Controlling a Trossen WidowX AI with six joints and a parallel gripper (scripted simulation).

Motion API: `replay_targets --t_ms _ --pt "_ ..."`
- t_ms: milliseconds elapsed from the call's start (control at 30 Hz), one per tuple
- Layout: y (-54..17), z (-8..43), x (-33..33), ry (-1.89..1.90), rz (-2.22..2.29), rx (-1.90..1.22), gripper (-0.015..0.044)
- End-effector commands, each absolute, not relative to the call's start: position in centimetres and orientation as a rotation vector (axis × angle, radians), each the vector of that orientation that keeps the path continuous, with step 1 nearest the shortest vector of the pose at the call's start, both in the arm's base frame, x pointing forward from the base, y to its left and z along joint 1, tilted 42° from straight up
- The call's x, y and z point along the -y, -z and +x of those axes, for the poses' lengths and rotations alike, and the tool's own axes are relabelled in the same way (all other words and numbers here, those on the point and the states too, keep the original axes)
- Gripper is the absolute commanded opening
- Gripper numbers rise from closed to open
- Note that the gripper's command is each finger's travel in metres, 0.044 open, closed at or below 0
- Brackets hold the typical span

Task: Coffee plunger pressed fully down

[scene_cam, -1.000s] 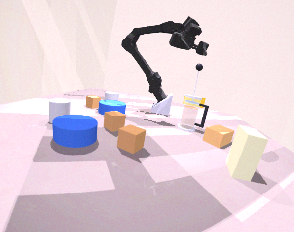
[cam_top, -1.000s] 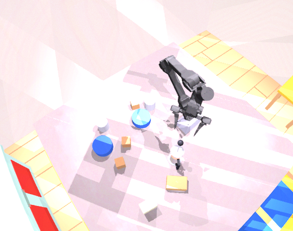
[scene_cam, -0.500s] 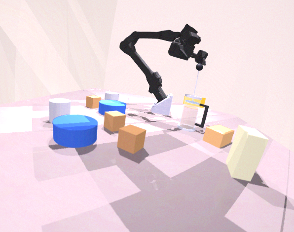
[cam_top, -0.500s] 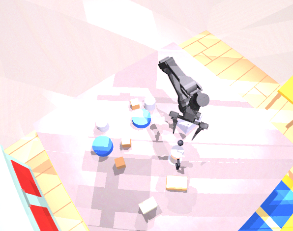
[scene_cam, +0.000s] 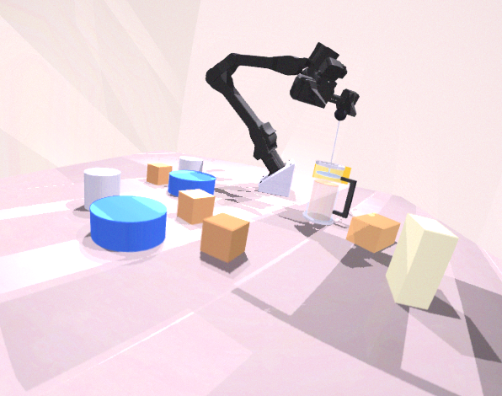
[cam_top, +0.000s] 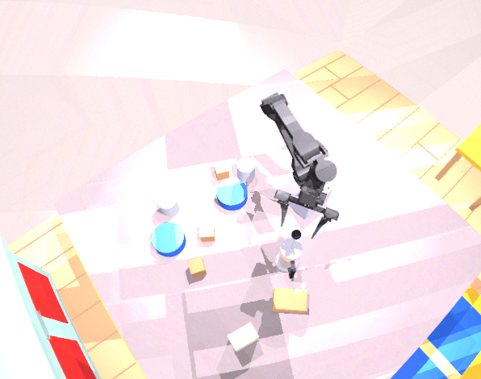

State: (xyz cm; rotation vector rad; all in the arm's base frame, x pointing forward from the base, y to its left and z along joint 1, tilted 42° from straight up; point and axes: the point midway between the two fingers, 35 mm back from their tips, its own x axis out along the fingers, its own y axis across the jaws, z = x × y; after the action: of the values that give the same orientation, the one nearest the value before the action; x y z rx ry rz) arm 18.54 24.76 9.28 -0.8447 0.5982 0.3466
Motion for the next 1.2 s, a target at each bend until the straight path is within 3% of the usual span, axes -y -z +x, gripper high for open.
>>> replay_targets --t_ms 0,100,467,633,1167 --pt "-8.7 18.9 -24.7 -0.35 -0.856 -0.602 0.044" --pt "-8.5 19.1 -24.7 -0.35 -0.857 -0.601 0.044" --pt "-8.5 19.1 -24.7 -0.35 -0.857 -0.601 0.0151" --pt "-8.5 19.1 -24.7 -0.35 -0.857 -0.601 0.0123" --pt "-7.4 19.4 -24.0 -0.35 -0.856 -0.602 0.0123"
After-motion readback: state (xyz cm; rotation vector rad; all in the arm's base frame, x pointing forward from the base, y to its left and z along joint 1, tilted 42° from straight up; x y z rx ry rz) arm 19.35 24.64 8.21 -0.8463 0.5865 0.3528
